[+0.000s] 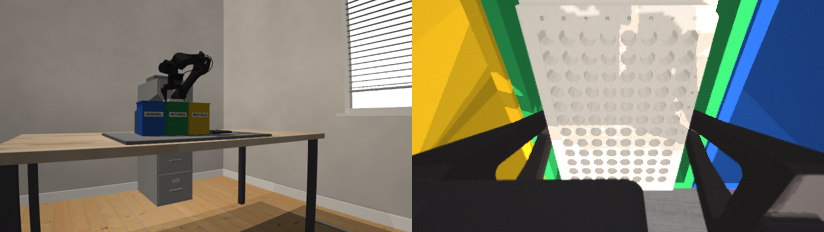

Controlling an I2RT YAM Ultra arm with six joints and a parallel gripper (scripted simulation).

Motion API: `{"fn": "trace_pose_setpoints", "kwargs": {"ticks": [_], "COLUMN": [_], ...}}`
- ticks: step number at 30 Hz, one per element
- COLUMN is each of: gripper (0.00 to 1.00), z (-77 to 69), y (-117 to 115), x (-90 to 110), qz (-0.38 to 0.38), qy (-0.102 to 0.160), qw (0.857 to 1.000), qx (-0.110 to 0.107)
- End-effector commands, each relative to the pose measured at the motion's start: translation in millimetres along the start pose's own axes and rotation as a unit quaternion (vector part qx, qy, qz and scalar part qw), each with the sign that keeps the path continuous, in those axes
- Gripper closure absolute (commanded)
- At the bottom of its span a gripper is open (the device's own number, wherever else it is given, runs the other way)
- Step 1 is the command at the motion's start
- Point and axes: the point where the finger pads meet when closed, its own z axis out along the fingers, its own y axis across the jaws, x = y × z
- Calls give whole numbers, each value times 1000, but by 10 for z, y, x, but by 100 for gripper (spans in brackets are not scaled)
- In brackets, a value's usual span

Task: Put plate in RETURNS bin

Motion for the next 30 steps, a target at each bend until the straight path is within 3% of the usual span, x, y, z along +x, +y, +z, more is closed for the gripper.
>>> {"fn": "trace_pose_setpoints", "kwargs": {"ticks": [1,9,18,30], "gripper": [100,100,100,100], "z": [-113,-48,54,90], "y": [-75,-67,-21,-11], "x": [-113,-142,-37,-44], "qz": [-1,-8,1,-1], "qy": [-23,-21,-17,-21], "qw": [1000,1000,1000,1000], "qx": [8,11,4,7]}}
